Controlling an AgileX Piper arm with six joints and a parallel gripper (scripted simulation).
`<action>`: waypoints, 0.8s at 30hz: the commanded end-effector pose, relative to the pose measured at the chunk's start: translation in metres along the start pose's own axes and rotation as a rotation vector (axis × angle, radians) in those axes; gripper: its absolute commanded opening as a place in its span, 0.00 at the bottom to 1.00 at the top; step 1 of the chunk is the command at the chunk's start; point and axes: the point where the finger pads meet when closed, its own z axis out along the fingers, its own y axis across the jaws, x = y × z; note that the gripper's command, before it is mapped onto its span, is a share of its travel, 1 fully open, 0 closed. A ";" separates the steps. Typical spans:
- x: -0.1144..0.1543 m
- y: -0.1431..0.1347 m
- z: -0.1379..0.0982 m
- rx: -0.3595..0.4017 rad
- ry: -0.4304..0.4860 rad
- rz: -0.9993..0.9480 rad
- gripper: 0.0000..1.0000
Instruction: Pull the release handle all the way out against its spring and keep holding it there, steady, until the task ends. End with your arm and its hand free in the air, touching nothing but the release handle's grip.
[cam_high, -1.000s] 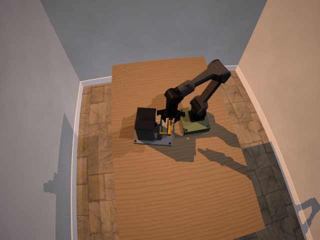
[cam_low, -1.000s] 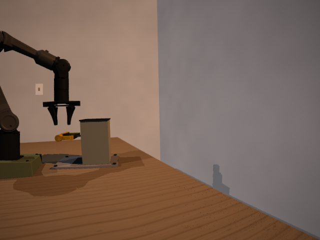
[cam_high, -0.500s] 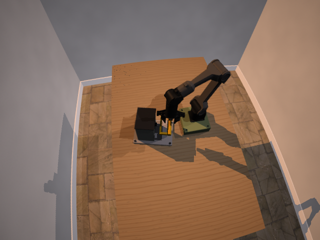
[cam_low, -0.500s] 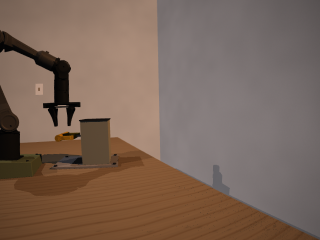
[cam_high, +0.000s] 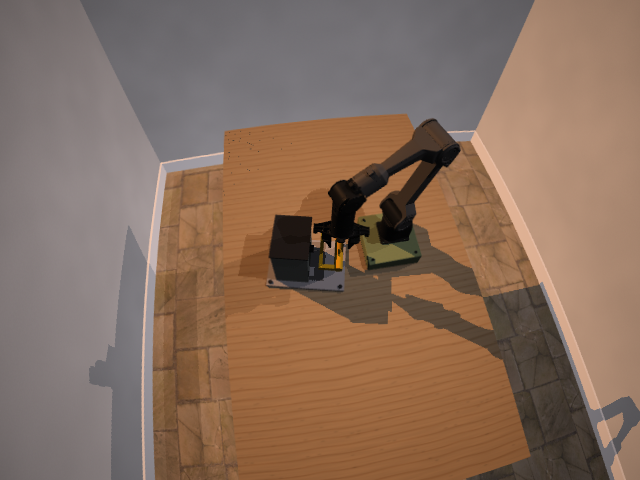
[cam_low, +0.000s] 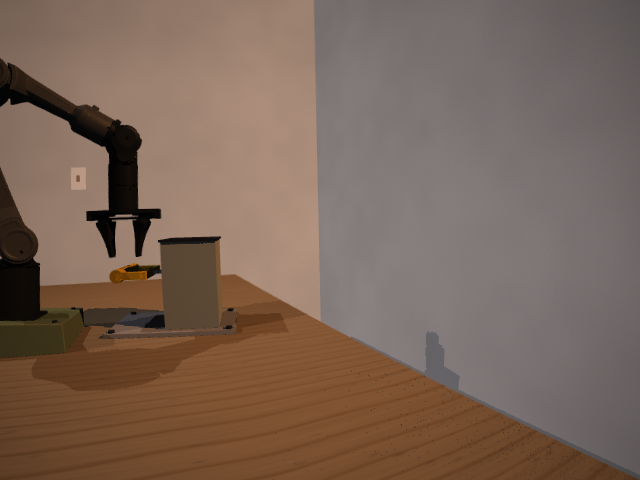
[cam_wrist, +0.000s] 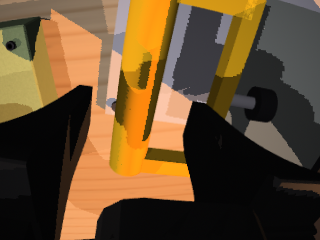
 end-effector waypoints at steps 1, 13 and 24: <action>0.000 0.001 0.003 -0.005 0.004 0.000 0.67; 0.000 0.001 0.008 -0.005 0.003 0.000 0.67; 0.000 0.001 0.009 -0.004 0.003 0.000 0.67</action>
